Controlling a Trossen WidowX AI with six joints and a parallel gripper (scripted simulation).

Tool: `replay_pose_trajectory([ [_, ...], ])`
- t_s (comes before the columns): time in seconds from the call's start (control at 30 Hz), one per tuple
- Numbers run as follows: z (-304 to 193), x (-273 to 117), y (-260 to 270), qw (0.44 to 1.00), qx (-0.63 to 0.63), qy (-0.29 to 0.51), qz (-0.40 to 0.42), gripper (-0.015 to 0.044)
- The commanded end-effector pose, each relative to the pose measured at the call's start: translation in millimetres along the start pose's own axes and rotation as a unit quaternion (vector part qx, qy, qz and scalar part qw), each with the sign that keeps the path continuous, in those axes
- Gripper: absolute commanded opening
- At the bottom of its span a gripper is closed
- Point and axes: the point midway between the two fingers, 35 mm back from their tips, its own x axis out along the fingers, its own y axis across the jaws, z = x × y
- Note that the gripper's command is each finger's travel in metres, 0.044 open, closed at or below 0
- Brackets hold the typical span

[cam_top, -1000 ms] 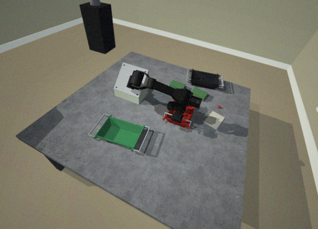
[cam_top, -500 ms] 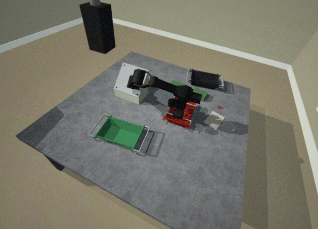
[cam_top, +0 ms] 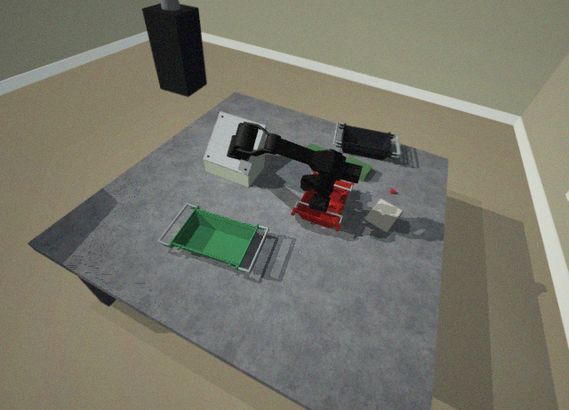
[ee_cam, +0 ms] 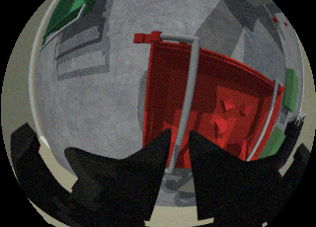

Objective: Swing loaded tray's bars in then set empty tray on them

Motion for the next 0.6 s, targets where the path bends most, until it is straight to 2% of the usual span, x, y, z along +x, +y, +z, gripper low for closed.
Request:
replay_pose_trajectory([
  [0.0, 0.0, 0.6, -0.5, 1.0, 0.0, 0.0, 0.0, 0.0082],
  [0.23, 0.0, 0.6, -0.5, 1.0, 0.0, 0.0, 0.0, 0.0082],
  [0.33, 0.0, 0.6, -0.5, 1.0, 0.0, 0.0, 0.0, 0.0003],
  [0.57, 0.0, 0.6, -0.5, 1.0, 0.0, 0.0, 0.0, 0.0],
])
